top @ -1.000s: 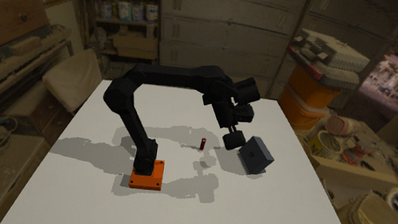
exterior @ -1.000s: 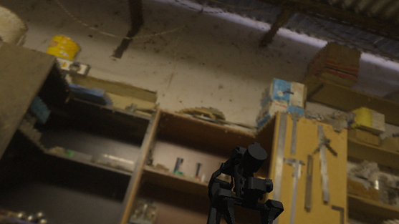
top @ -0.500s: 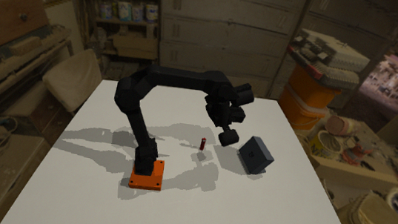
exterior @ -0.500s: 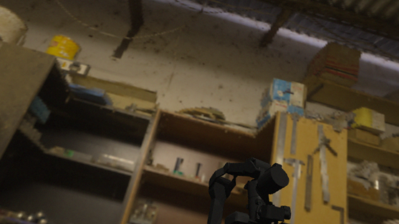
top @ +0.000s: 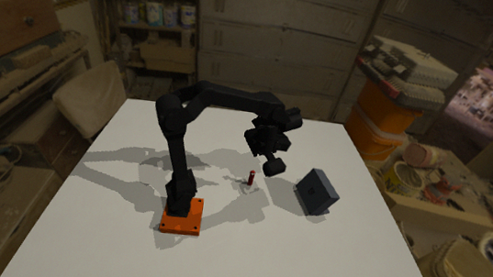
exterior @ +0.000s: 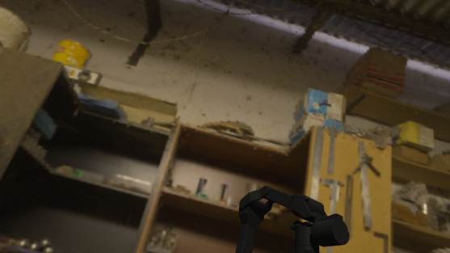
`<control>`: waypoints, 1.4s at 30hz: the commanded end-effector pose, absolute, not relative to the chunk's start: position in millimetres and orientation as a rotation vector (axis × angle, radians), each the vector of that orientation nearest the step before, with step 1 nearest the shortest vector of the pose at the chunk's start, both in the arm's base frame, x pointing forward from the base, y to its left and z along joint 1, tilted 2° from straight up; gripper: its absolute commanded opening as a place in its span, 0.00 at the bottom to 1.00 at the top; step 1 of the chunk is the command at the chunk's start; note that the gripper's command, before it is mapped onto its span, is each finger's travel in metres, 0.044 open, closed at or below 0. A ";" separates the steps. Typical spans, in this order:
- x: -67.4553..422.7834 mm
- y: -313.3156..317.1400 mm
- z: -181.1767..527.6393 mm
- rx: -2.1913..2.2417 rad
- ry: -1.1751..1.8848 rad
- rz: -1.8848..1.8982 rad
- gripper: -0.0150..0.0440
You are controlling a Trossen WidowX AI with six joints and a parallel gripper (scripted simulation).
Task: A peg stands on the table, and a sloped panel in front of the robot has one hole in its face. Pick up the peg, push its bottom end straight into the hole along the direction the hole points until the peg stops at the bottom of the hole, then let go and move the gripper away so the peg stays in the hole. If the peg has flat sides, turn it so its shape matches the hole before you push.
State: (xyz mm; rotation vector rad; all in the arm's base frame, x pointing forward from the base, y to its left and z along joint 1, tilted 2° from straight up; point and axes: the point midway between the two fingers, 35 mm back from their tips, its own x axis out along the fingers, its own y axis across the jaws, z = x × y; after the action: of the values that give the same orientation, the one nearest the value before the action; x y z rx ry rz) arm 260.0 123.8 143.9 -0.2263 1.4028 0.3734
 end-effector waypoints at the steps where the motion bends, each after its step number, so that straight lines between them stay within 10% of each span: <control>1: 250.8 131.5 127.7 -0.272 1.465 0.377 1.00; 42: 247.6 142.2 67.7 -0.317 1.503 0.388 1.00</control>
State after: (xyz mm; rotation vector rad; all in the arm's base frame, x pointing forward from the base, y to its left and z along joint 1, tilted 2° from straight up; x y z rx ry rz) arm 249.2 143.5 76.6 -0.3141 1.4885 0.3973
